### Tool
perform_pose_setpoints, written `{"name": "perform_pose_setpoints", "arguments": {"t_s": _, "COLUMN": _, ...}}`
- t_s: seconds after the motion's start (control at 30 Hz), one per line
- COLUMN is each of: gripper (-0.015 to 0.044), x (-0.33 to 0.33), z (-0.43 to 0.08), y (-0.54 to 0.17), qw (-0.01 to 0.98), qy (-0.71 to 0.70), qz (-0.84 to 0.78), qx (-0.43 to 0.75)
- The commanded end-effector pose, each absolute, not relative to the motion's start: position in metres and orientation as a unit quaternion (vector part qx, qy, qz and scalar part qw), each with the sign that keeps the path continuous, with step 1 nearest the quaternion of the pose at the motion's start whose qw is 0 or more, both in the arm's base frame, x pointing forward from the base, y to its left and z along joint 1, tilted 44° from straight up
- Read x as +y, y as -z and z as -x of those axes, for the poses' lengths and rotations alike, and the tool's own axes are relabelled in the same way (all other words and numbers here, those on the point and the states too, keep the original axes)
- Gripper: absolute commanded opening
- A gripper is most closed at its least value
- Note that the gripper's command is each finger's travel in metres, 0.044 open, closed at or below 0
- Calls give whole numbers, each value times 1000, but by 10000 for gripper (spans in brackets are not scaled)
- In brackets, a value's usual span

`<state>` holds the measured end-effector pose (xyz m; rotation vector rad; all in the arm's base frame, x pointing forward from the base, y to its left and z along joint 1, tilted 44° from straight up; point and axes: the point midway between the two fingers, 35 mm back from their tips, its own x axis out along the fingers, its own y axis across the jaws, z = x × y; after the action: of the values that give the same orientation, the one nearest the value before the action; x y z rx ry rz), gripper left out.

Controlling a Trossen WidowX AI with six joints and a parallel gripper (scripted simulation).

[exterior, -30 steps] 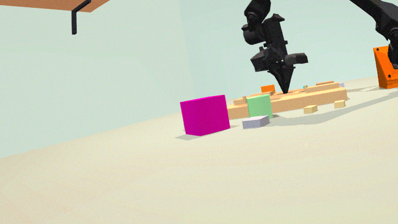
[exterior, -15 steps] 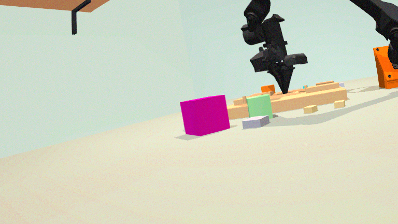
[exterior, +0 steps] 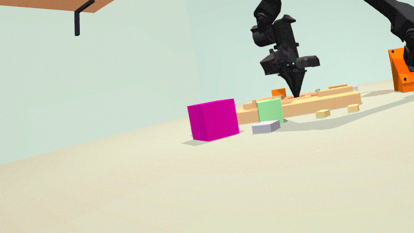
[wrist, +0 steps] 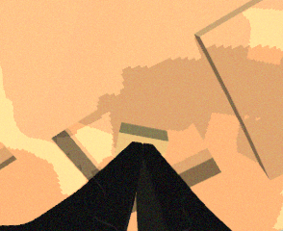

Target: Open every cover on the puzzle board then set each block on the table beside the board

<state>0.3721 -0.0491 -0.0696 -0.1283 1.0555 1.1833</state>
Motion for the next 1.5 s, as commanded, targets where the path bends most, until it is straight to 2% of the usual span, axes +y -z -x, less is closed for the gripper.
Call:
{"name": "perform_pose_setpoints", "arguments": {"t_s": 0.0, "gripper": 0, "x": -46, "z": -373, "y": 69, "qw": 700, "qy": -533, "qz": 57, "qx": 472}}
{"name": "perform_pose_setpoints", "arguments": {"t_s": 1.47, "gripper": 0, "x": -60, "z": -370, "y": 61, "qw": 700, "qy": -532, "qz": 57, "qx": 472}}
